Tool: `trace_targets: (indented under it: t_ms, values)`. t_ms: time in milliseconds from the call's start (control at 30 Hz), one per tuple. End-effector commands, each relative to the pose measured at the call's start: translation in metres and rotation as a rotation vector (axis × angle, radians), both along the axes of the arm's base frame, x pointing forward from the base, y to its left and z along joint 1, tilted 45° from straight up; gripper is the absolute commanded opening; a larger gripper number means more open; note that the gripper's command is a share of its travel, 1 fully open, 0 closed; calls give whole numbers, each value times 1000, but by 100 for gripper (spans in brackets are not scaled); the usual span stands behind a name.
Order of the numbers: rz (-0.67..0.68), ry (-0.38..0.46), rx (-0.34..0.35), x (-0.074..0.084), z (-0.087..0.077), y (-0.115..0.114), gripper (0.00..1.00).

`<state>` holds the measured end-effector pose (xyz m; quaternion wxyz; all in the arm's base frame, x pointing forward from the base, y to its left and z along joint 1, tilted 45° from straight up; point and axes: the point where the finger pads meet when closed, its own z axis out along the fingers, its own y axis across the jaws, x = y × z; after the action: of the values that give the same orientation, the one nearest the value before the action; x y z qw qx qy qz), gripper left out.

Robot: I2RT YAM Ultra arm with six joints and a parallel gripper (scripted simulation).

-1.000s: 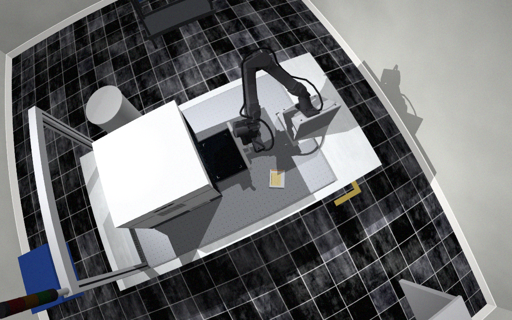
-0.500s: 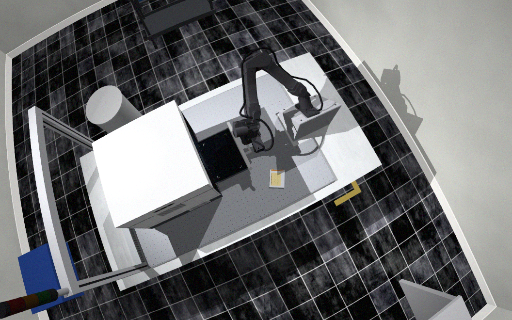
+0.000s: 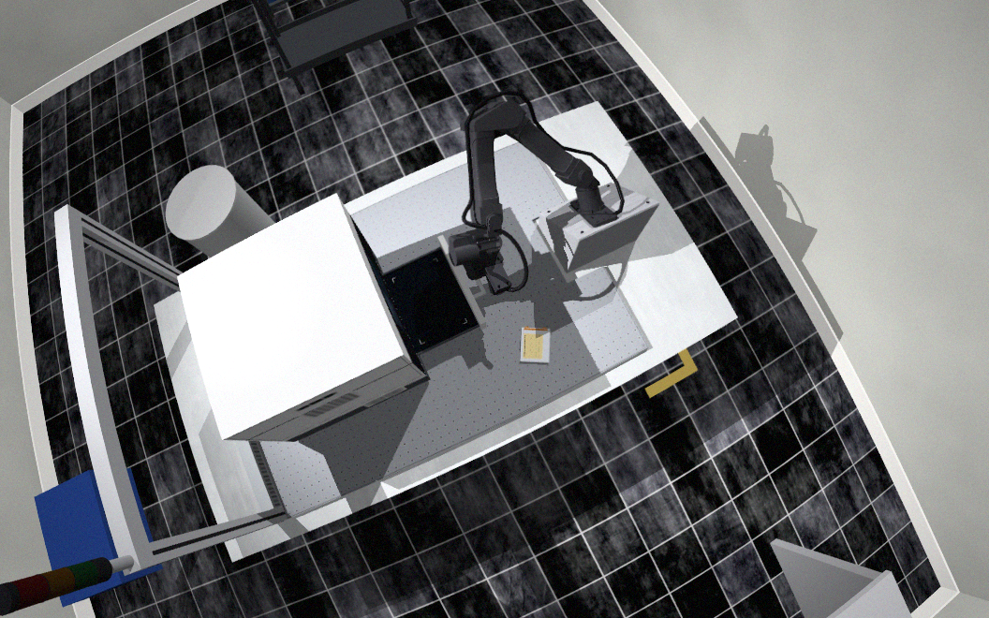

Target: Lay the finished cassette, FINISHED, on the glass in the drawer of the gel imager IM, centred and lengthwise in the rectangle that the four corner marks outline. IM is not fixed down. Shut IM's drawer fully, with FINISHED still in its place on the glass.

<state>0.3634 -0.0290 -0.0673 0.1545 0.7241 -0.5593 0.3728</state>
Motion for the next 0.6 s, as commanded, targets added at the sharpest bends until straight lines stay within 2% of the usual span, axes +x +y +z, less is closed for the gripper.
trace_targets:
  t_ms: [0, 567]
  values:
    - [6, 16, 9, -10, 2, 5, 0]
    - [6, 15, 8, -11, 2, 5, 0]
